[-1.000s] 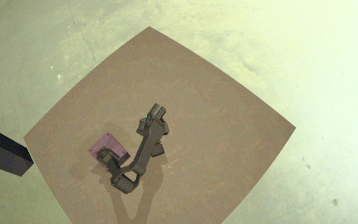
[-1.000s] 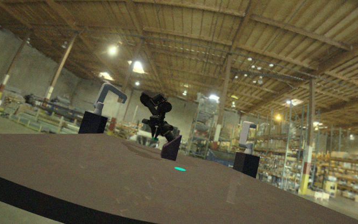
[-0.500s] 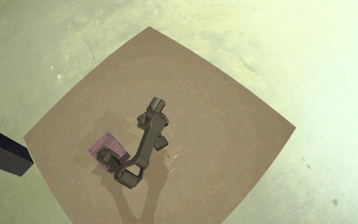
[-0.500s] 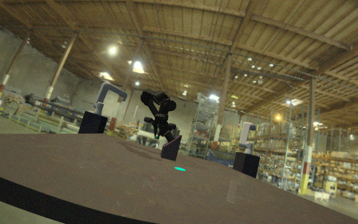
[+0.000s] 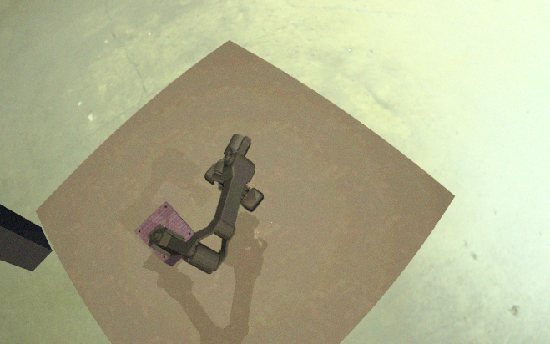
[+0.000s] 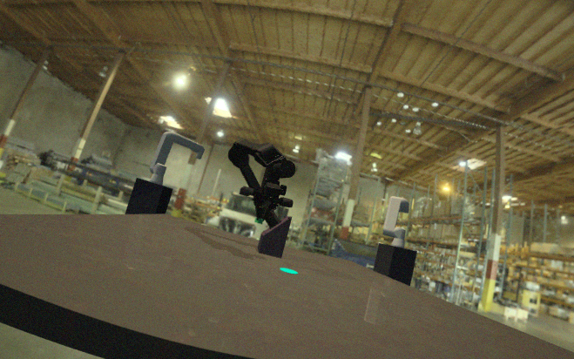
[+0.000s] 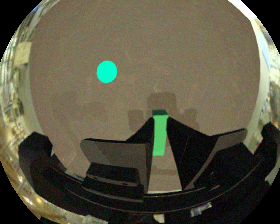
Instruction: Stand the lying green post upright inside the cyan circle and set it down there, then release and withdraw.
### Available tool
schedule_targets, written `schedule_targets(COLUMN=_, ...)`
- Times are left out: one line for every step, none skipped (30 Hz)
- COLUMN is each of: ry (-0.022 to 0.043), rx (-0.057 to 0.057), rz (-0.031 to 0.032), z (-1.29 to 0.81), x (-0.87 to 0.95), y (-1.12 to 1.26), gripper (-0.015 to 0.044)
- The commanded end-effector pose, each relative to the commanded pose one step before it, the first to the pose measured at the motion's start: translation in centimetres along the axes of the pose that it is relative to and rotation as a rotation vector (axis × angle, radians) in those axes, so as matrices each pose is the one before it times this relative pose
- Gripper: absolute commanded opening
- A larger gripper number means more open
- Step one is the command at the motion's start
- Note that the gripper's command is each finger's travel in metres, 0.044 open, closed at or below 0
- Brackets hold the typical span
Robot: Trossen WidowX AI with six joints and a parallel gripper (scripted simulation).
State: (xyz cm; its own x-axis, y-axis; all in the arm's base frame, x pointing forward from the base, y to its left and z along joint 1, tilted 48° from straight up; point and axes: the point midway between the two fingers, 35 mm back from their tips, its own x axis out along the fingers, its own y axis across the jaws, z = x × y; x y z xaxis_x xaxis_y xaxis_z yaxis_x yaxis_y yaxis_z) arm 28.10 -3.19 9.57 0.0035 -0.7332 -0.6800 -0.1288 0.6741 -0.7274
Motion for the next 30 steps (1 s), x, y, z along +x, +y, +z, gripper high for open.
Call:
schedule_targets(ry=-0.00784, rx=-0.1025, rz=0.00505, z=1.112, x=-0.428, y=0.970, gripper=0.0023)
schedule_targets(ry=-0.00012, rx=-0.0235, rz=0.00023, z=0.224, x=-0.036, y=0.203, gripper=0.0023)
schedule_targets(ry=-0.00012, rx=-0.0235, rz=0.00021, z=0.227, x=-0.035, y=0.200, gripper=0.0023)
schedule_targets(ry=-0.00011, rx=-0.0235, rz=0.00019, z=0.230, x=-0.034, y=0.198, gripper=0.0023)
schedule_targets(ry=-0.00010, rx=-0.0235, rz=0.00017, z=0.233, x=-0.032, y=0.196, gripper=0.0023)
schedule_targets(ry=-0.00010, rx=-0.0235, rz=0.00015, z=0.236, x=-0.031, y=0.194, gripper=0.0023)
schedule_targets(ry=-0.00009, rx=-0.0235, rz=0.00013, z=0.239, x=-0.030, y=0.191, gripper=0.0023)
schedule_targets(ry=-0.00008, rx=-0.0235, rz=0.00011, z=0.242, x=-0.029, y=0.189, gripper=0.0023)
schedule_targets(ry=-0.00007, rx=-0.0235, rz=0.00009, z=0.245, x=-0.028, y=0.187, gripper=0.0023)
schedule_targets(ry=-0.00006, rx=-0.0234, rz=0.00007, z=0.248, x=-0.027, y=0.184, gripper=0.0023)
schedule_targets(ry=-0.00005, rx=-0.0234, rz=0.00005, z=0.251, x=-0.026, y=0.182, gripper=0.0023)
schedule_targets(ry=-0.00004, rx=-0.0234, rz=0.00003, z=0.254, x=-0.025, y=0.179, gripper=0.0023)
schedule_targets(ry=-0.00003, rx=-0.0234, rz=0.00002, z=0.257, x=-0.024, y=0.176, gripper=0.0023)
schedule_targets(ry=-0.00001, rx=-0.0234, rz=0.00000, z=0.260, x=-0.023, y=0.174, gripper=0.0023)
schedule_targets(ry=0.00000, rx=-0.0234, rz=-0.00002, z=0.263, x=-0.022, y=0.171, gripper=0.0023)
schedule_targets(ry=0.00001, rx=-0.0234, rz=-0.00003, z=0.265, x=-0.020, y=0.168, gripper=0.0023)
schedule_targets(ry=0.00003, rx=-0.0234, rz=-0.00005, z=0.268, x=-0.019, y=0.165, gripper=0.0023)
schedule_targets(ry=0.00004, rx=-0.0234, rz=-0.00006, z=0.271, x=-0.018, y=0.162, gripper=0.0023)
schedule_targets(ry=0.00006, rx=-0.0234, rz=-0.00008, z=0.273, x=-0.017, y=0.160, gripper=0.0023)
schedule_targets(ry=0.00007, rx=-0.0234, rz=-0.00009, z=0.276, x=-0.016, y=0.156, gripper=0.0023)
schedule_targets(ry=0.00009, rx=-0.0234, rz=-0.00010, z=0.279, x=-0.015, y=0.153, gripper=0.0023)
schedule_targets(ry=0.00011, rx=-0.0234, rz=-0.00011, z=0.281, x=-0.013, y=0.150, gripper=0.0023)
schedule_targets(ry=0.00012, rx=-0.0234, rz=-0.00013, z=0.284, x=-0.012, y=0.147, gripper=0.0023)
schedule_targets(ry=0.00014, rx=-0.0234, rz=-0.00014, z=0.286, x=-0.011, y=0.144, gripper=0.0023)
schedule_targets(ry=0.00016, rx=-0.0234, rz=-0.00015, z=0.289, x=-0.010, y=0.141, gripper=0.0023)
schedule_targets(ry=0.00018, rx=-0.0234, rz=-0.00016, z=0.291, x=-0.008, y=0.137, gripper=0.0023)
schedule_targets(ry=0.00020, rx=-0.0234, rz=-0.00017, z=0.293, x=-0.007, y=0.134, gripper=0.0023)
schedule_targets(ry=0.00022, rx=-0.0234, rz=-0.00018, z=0.296, x=-0.006, y=0.131, gripper=0.0023)
schedule_targets(ry=0.00024, rx=-0.0233, rz=-0.00018, z=0.298, x=-0.005, y=0.127, gripper=0.0023)
schedule_targets(ry=0.00026, rx=-0.0233, rz=-0.00019, z=0.300, x=-0.003, y=0.124, gripper=0.0023)
